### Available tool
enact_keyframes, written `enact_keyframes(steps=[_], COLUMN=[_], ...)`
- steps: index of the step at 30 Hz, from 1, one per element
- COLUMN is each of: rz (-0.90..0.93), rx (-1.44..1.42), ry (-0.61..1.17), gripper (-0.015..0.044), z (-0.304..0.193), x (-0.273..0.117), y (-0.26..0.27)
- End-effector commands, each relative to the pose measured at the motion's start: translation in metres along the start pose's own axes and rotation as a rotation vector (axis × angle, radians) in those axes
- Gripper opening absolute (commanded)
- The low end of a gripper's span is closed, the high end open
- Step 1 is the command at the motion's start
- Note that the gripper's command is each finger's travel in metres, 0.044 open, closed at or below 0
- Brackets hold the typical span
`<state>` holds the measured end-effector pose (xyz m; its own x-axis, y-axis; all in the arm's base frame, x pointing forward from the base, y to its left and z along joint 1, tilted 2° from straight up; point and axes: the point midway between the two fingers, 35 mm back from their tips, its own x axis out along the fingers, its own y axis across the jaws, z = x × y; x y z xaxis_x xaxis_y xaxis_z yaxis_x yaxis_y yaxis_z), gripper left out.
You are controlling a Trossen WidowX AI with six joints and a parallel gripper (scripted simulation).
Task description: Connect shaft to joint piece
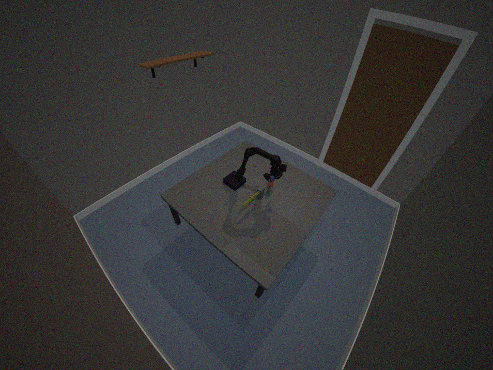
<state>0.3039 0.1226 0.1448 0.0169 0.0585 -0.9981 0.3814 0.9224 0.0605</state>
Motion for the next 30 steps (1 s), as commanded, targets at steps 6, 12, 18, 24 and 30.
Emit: enact_keyframes(steps=[6, 12, 18, 24, 30], rz=[0.033, 0.048, 0.055, 0.055, 0.054], rx=[0.31, 0.511, 0.628, 0.628, 0.627], ry=[0.08, 0.132, 0.164, 0.164, 0.164], gripper=[0.044, 0.044, 0.044, 0.044, 0.044], z=[0.003, 0.005, 0.006, 0.006, 0.01], x=[0.008, 0.012, 0.014, 0.015, 0.043], y=[-0.003, -0.004, -0.005, -0.005, -0.005])
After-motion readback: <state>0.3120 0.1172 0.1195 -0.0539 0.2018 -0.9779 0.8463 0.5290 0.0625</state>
